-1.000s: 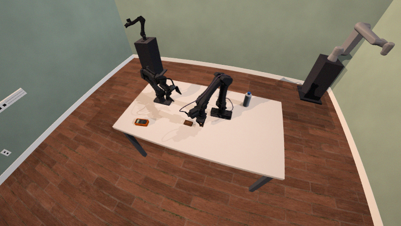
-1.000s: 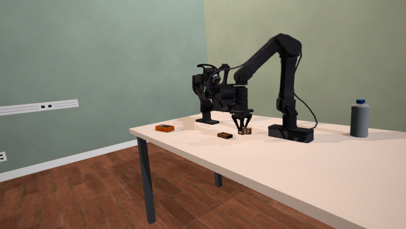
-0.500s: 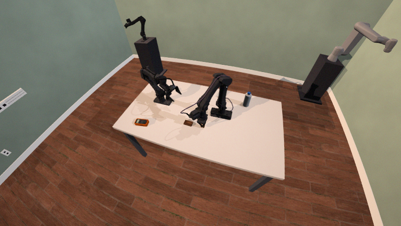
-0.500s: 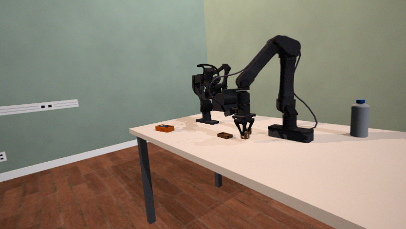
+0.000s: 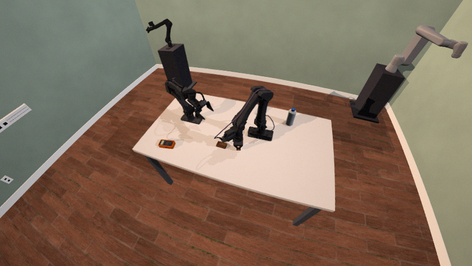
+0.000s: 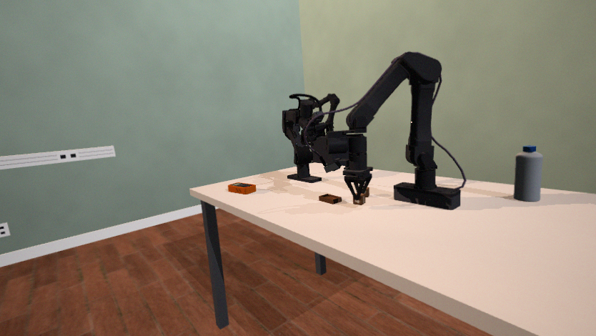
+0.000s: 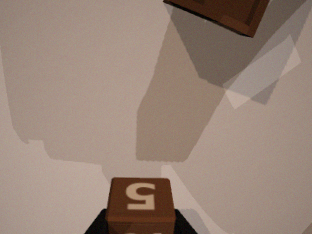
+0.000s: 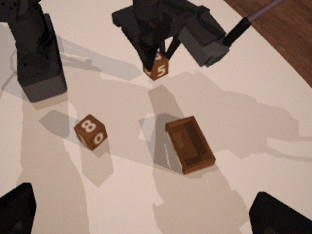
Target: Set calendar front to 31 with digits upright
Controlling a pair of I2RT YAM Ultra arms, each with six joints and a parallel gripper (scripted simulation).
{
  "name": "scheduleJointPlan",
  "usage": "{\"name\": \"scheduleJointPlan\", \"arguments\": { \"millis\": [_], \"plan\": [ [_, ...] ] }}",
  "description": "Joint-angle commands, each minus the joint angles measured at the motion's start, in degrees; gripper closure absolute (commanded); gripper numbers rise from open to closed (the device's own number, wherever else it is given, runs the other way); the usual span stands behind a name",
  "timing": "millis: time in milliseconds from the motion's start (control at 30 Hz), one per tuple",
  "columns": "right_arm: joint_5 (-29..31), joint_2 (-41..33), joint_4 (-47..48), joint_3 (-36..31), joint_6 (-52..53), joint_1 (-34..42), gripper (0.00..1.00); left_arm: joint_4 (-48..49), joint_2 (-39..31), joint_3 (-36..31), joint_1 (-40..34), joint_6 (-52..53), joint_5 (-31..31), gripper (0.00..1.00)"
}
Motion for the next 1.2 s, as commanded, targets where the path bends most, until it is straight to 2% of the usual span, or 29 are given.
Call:
{"name": "scheduleJointPlan", "arguments": {
  "millis": [0,67,500,567,633,933,1167],
  "plan": [
    [0.2,-1.5,1.0,0.5,0.4,-0.7,0.00,0.5,1.0,0.9,0.5,-12.5,0.0,0.74],
    [0.2,-1.5,1.0,0.5,0.4,-0.7,0.00,0.5,1.0,0.9,0.5,-12.5,0.0,0.74],
    [0.2,-1.5,1.0,0.5,0.4,-0.7,0.00,-1.0,1.8,1.7,0.6,-43.9,0.5,0.74],
    [0.2,-1.5,1.0,0.5,0.4,-0.7,0.00,-1.1,1.9,1.8,0.7,-48.2,0.5,0.74],
    [0.2,-1.5,1.0,0.5,0.4,-0.7,0.00,-1.1,1.9,1.8,0.7,-48.2,0.5,0.74],
    [0.2,-1.5,1.0,0.5,0.4,-0.7,0.00,-1.5,2.4,2.3,0.9,-69.5,1.1,0.74],
    [0.2,-1.5,1.0,0.5,0.4,-0.7,0.00,-1.7,2.6,2.5,0.8,-73.8,0.5,0.74]
  ]
}}
